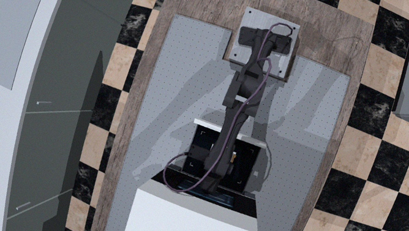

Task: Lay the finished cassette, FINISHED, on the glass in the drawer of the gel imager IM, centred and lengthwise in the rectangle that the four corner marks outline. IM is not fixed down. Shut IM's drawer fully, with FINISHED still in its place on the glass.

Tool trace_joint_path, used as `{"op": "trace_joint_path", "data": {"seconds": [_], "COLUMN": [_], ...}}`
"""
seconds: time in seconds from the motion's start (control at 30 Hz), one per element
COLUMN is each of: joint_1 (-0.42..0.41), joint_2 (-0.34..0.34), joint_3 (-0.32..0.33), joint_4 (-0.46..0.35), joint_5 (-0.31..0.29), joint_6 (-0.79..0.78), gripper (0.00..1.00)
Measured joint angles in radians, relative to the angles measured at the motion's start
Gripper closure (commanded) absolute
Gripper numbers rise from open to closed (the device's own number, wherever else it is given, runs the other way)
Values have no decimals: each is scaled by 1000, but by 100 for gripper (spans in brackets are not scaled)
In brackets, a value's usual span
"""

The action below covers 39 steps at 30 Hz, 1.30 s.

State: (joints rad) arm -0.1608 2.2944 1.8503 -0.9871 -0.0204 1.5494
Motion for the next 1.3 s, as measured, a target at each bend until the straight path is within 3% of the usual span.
{"op": "trace_joint_path", "data": {"seconds": [1.3], "joint_1": [0], "joint_2": [-55], "joint_3": [93], "joint_4": [-136], "joint_5": [0], "joint_6": [0], "gripper": [9]}}
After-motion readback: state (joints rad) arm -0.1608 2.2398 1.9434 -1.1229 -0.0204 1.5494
